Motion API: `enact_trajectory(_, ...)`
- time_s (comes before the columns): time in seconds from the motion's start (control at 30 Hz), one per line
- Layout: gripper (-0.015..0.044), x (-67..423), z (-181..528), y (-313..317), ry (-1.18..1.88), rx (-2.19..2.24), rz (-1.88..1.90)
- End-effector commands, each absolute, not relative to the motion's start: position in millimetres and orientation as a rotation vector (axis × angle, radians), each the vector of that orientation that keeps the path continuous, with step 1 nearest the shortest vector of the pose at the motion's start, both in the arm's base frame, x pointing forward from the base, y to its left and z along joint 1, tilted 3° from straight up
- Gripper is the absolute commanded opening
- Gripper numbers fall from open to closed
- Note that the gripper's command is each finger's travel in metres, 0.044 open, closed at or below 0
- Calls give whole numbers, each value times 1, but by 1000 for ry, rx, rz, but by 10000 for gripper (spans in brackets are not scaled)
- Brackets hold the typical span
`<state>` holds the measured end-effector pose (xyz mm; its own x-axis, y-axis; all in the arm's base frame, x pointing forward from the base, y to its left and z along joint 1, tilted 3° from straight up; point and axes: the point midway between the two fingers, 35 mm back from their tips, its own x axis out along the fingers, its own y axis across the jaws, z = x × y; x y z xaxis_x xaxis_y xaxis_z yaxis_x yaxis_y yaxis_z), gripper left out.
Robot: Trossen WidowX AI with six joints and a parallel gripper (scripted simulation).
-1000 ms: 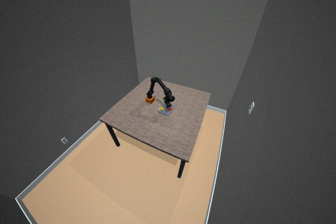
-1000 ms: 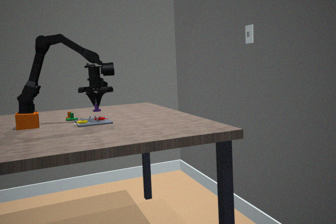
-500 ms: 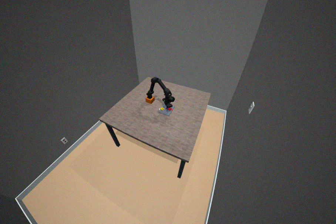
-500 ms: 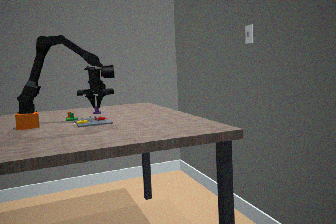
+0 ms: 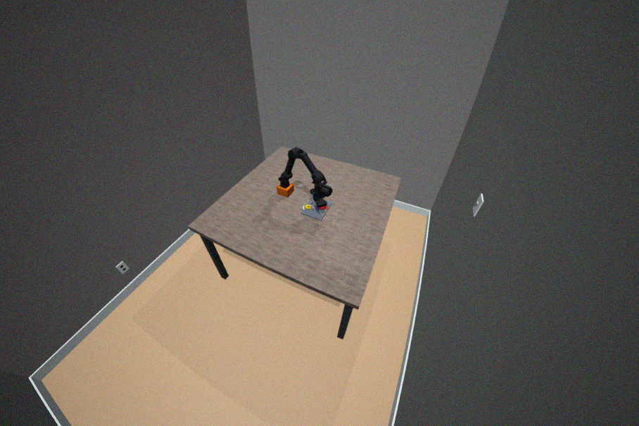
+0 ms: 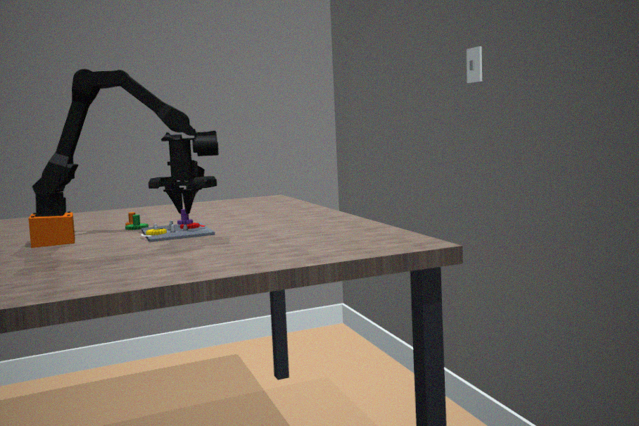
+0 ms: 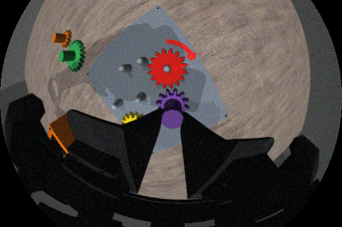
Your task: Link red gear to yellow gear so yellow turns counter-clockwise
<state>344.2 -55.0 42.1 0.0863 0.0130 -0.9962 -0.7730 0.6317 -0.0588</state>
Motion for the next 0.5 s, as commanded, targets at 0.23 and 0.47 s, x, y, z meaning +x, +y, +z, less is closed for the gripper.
enact_trajectory(0.23,0,345,31,-54,1429,-477,463)
enact_trajectory(0.47,0,345,30,-54,1423,-505,487)
